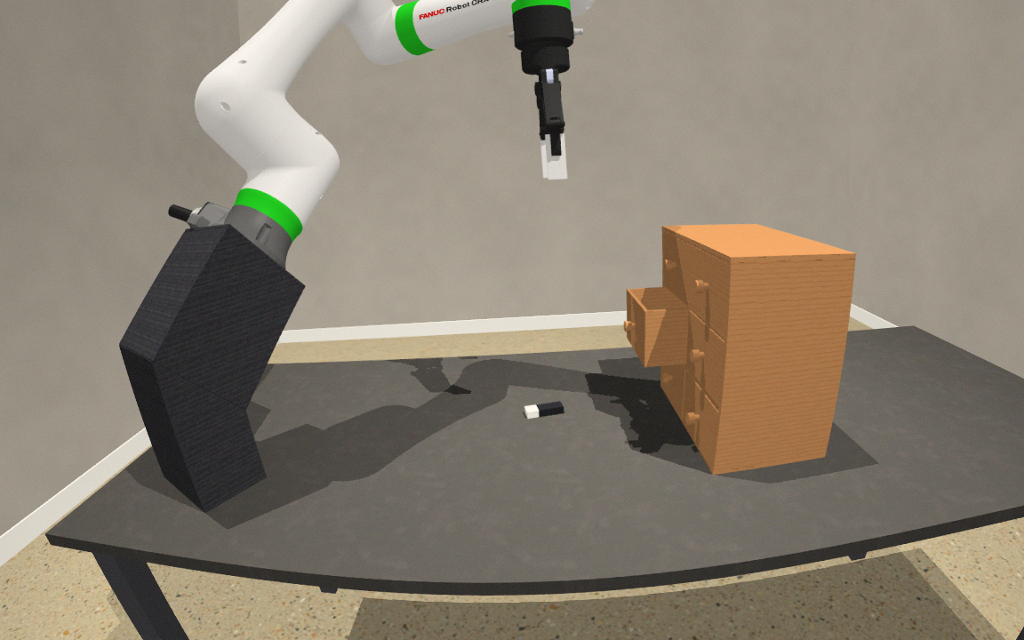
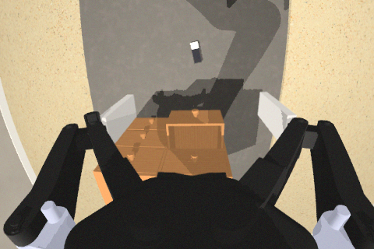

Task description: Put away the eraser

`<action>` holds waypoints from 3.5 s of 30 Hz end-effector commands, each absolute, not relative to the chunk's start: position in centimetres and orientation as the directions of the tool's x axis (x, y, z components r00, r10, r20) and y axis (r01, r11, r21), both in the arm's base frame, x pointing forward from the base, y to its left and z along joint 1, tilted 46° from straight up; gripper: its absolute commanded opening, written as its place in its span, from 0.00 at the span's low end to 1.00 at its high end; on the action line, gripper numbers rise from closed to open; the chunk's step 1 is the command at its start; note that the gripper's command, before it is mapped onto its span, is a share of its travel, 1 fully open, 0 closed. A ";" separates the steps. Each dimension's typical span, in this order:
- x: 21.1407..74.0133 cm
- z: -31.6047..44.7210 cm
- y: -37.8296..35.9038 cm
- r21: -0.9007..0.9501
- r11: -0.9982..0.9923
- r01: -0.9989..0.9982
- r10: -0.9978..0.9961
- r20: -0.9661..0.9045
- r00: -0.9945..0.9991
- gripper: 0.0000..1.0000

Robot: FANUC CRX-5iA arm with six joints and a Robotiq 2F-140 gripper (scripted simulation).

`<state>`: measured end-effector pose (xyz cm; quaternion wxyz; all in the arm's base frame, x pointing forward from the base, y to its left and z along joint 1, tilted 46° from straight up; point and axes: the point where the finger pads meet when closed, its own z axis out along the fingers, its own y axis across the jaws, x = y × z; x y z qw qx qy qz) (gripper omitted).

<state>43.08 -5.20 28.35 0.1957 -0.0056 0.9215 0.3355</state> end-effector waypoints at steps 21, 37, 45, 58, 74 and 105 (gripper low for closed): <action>35.4 14.2 3.6 0.617 0.774 -0.140 0.122 -0.363 -0.924 1.00; 38.8 13.3 4.7 0.615 0.778 -0.132 0.311 -0.559 -0.769 1.00; 41.8 12.5 6.4 0.620 0.771 -0.146 0.457 -0.698 -0.552 1.00; 45.8 11.9 8.1 0.625 0.765 -0.156 0.589 -0.776 -0.224 1.00; 48.3 11.2 8.5 0.622 0.770 -0.144 0.629 -0.778 0.003 1.00; 48.4 10.9 8.5 0.617 0.774 -0.140 0.625 -0.780 0.019 0.00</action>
